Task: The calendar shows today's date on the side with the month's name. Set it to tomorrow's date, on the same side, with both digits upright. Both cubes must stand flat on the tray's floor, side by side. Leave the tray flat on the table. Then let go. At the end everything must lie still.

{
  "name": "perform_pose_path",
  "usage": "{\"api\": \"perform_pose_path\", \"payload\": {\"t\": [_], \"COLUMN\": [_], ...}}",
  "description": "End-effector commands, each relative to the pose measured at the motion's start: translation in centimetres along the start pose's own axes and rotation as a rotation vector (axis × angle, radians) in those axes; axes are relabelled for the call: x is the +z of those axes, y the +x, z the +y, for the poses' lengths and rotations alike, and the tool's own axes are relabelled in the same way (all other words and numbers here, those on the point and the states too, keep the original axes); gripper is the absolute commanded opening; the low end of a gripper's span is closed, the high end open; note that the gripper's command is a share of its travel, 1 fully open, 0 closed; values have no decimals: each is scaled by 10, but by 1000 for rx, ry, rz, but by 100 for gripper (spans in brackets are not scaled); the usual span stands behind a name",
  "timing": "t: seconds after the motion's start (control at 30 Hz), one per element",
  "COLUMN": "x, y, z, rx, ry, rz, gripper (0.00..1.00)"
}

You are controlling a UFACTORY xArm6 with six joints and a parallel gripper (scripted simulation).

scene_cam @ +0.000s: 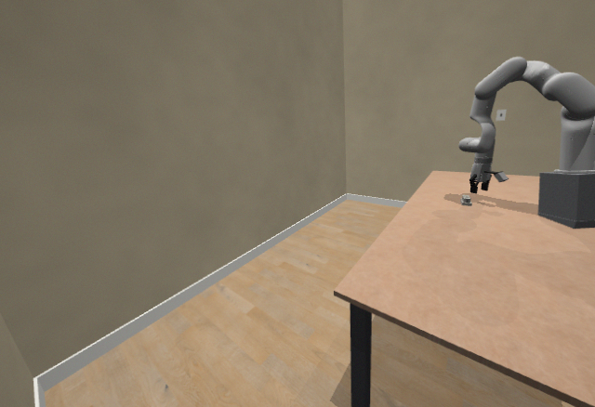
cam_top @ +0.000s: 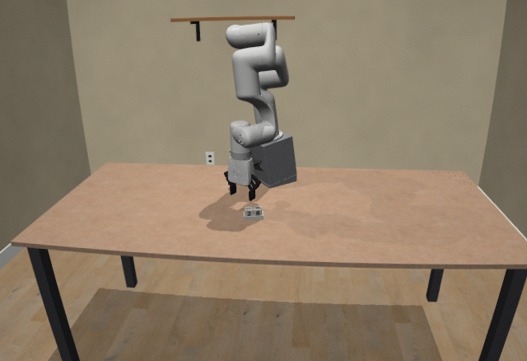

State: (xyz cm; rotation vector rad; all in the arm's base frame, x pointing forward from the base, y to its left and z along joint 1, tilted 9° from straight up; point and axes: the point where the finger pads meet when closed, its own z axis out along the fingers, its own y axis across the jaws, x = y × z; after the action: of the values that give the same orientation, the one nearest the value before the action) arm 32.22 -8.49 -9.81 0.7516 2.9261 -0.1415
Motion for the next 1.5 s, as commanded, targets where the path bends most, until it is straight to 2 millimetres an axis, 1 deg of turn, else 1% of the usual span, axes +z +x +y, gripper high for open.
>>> {"api": "perform_pose_path", "payload": {"t": [0.0, 0.23, 0.47, 0.7, 1.47], "x": [-1, -4, -5, -8, -8], "y": [-2, -11, -13, -22, -22], "z": [3, 17, 20, 36, 36], "rx": [0, 0, 0, 0, 0], "ry": [-1, -1, -1, -1, -1], "rz": [-2, -2, -2, -2, -2], "gripper": [100, 100, 100, 100, 100]}}
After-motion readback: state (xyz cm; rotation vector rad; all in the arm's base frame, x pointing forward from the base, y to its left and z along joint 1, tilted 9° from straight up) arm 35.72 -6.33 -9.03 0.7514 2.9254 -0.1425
